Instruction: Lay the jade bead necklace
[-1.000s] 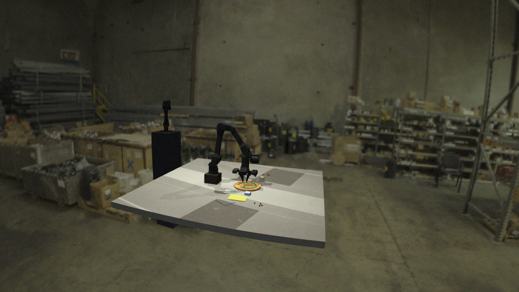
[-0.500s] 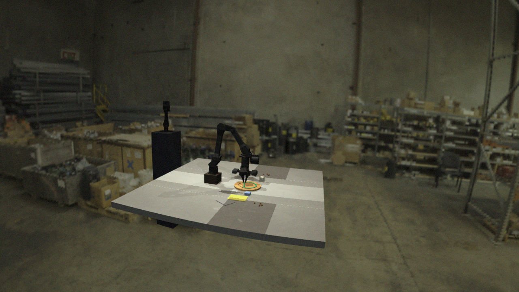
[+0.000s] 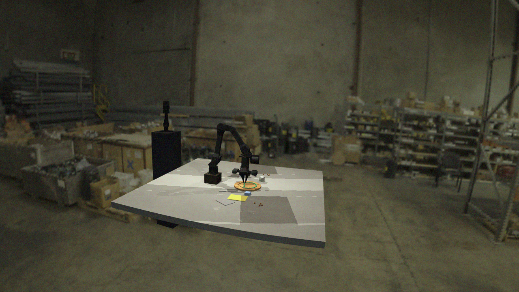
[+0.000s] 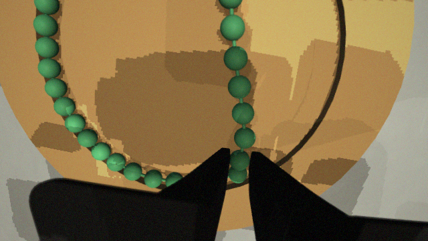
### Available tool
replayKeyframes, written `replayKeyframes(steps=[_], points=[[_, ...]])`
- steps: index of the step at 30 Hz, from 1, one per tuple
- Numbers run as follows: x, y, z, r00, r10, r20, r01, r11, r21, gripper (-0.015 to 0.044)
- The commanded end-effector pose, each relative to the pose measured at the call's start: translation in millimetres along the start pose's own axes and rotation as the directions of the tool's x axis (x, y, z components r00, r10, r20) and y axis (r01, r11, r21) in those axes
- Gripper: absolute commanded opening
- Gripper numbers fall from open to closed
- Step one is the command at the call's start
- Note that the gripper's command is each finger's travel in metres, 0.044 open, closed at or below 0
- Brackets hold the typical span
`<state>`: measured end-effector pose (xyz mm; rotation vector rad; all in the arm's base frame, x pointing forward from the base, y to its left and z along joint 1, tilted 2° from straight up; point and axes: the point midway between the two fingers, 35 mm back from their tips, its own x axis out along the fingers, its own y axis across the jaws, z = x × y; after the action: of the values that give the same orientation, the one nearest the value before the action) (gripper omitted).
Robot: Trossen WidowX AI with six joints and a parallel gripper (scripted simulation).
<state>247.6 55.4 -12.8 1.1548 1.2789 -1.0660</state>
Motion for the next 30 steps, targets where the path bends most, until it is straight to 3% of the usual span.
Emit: replayKeyframes(steps=[1, 30], points=[[-0.2, 0.2, 0.0, 1.000, 0.001, 0.000, -0.001, 1.000, 0.000, 0.0000], [-6.0, -11.0, -5.1, 1.000, -0.005, 0.000, 0.005, 1.000, 0.003, 0.0000]])
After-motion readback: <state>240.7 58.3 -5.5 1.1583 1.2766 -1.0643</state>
